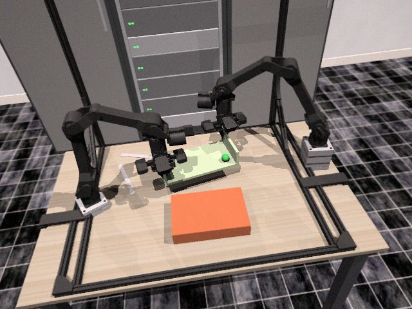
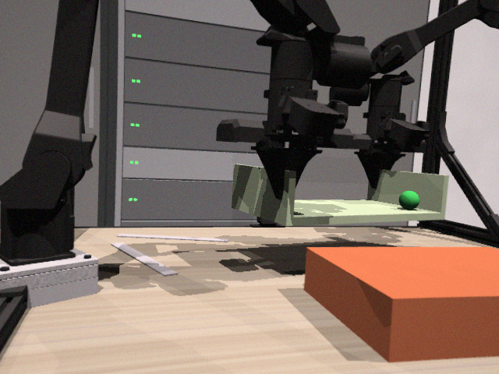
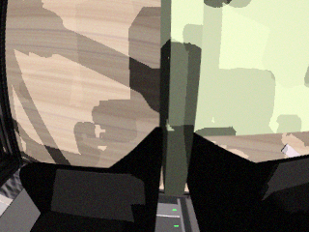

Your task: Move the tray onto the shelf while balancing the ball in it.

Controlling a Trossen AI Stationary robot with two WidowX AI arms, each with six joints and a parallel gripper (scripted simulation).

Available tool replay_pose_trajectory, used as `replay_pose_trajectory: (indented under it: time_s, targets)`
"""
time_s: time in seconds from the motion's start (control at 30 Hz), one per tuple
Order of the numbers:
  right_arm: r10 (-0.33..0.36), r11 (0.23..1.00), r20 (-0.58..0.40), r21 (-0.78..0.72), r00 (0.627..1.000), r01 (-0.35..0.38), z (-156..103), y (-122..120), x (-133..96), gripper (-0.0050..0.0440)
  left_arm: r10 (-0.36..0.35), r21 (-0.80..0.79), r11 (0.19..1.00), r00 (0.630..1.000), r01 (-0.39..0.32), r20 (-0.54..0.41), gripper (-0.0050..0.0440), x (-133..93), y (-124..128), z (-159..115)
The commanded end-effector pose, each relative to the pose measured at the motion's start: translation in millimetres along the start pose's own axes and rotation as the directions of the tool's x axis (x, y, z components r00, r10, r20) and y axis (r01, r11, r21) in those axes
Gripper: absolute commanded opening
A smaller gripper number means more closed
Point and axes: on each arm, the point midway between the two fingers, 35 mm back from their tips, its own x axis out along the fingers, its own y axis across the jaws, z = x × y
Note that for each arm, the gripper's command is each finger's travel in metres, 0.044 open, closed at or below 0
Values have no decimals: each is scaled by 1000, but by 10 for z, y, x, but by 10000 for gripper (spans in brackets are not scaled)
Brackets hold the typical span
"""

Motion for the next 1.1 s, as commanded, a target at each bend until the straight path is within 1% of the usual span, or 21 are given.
replay_pose_trajectory:
  time_s: [0.0,0.13,0.27,0.43,0.53,0.7,0.83,1.07]
  targets:
    - [9,1000,-18,0,1000,-9,15,7,9,20,8,1,1000,1000,-8,-18,20,-22,7,26]
    - [0,1000,28,0,1000,0,23,6,-34,20,-1,1,1000,1000,1,28,20,21,7,35]
    - [5,1000,-2,0,1000,-5,52,2,-8,20,4,1,1000,1000,-4,-2,20,-5,3,63]
    - [8,1000,-2,0,1000,-8,52,0,-3,20,7,1,1000,1000,-7,-2,20,-11,1,63]
    - [9,1000,-24,0,1000,-9,70,-1,13,20,8,1,1000,1000,-8,-25,20,-26,0,82]
    - [0,1000,29,0,1000,0,81,-2,-35,20,-1,1,1000,1000,1,29,20,21,-1,92]
    - [5,1000,-2,0,1000,-5,109,-6,-8,20,4,1,1000,1000,-4,-2,20,-7,-6,120]
    - [8,1000,-16,0,1000,-8,119,-8,5,20,6,1,1000,1000,-6,-16,20,-19,-7,131]
